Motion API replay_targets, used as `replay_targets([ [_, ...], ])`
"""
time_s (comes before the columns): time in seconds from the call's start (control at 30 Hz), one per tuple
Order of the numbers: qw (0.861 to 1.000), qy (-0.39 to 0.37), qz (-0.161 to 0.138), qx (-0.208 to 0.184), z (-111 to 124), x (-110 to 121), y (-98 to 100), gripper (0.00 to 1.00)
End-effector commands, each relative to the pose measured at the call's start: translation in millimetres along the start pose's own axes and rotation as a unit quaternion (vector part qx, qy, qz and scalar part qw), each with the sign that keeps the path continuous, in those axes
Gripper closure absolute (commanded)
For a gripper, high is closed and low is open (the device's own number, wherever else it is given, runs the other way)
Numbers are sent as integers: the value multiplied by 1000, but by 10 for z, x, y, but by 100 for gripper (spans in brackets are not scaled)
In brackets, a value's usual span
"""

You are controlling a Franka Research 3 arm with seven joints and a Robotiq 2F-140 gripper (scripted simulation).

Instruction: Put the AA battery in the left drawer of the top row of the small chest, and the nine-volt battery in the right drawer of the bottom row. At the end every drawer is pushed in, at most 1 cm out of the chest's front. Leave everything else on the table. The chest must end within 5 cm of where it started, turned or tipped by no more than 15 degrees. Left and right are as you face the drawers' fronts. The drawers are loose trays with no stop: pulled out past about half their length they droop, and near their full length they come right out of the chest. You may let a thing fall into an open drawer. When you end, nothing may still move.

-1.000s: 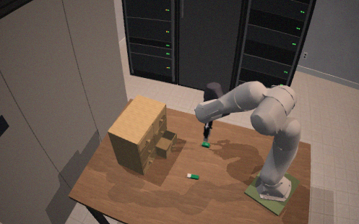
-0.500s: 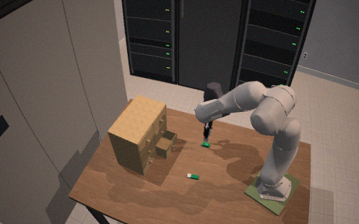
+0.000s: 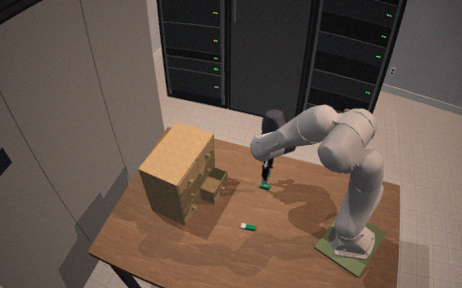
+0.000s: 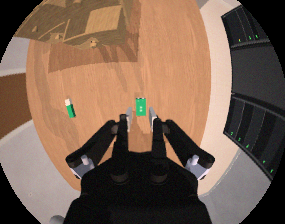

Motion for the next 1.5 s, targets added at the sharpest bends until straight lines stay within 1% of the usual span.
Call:
replay_targets([
  [0.0, 1000, 6, 2, 3, -18, 2, -84, 74],
  [0.2, 1000, 6, 2, 3, -20, 3, -225, 74],
  [0.37, 1000, 6, 2, 3, -20, 3, -294, 74],
  [1.33, 1000, 6, 2, 3, -20, 3, -312, 74],
  [1.47, 1000, 6, 2, 3, -20, 4, -345, 74],
])
Point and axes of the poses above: the point where the finger pads meet when closed, its own y axis back along the fingers, its own x axis across the jaws, z = x × y, the point moved 2 cm from there along y, back along the fingers, and after that the axes turned 3 degrees about -y, right-handed, at the moved point
